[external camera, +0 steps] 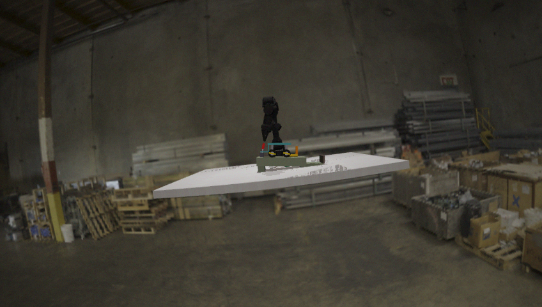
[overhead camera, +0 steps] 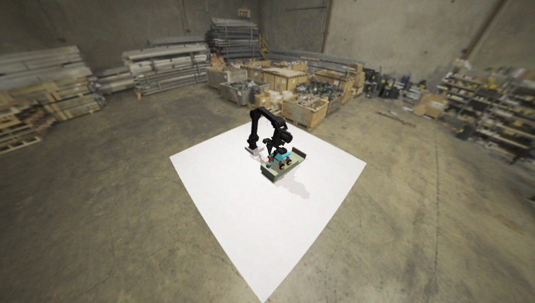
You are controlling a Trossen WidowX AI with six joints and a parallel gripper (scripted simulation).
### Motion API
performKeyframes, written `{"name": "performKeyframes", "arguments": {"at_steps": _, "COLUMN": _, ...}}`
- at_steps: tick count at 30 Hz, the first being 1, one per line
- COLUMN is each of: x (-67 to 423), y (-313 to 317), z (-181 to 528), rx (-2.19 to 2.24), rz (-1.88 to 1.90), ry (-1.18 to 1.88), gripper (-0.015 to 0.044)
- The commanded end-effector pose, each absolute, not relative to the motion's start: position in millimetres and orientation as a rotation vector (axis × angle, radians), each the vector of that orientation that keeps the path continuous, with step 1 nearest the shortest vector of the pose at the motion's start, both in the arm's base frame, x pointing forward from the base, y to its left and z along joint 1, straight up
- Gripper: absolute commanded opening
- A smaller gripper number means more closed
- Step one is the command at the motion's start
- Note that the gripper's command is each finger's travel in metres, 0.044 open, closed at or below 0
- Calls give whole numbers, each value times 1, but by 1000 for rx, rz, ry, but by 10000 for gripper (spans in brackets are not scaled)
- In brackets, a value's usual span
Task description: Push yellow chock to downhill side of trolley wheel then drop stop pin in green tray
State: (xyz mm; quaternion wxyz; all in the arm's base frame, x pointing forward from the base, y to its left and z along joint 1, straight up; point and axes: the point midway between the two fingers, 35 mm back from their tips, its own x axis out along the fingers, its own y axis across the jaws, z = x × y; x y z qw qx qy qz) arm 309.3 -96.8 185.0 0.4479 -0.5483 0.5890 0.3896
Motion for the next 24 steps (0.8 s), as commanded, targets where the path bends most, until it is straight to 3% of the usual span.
{"name": "performKeyframes", "arguments": {"at_steps": 1, "x": 308, "y": -99, "z": 180, "rx": -1364, "rz": 966, "ry": 1460, "gripper": 190}}
{"name": "performKeyframes", "arguments": {"at_steps": 24, "x": 309, "y": -108, "z": 152, "rx": -1364, "rz": 965, "ry": 1460, "gripper": 190}}
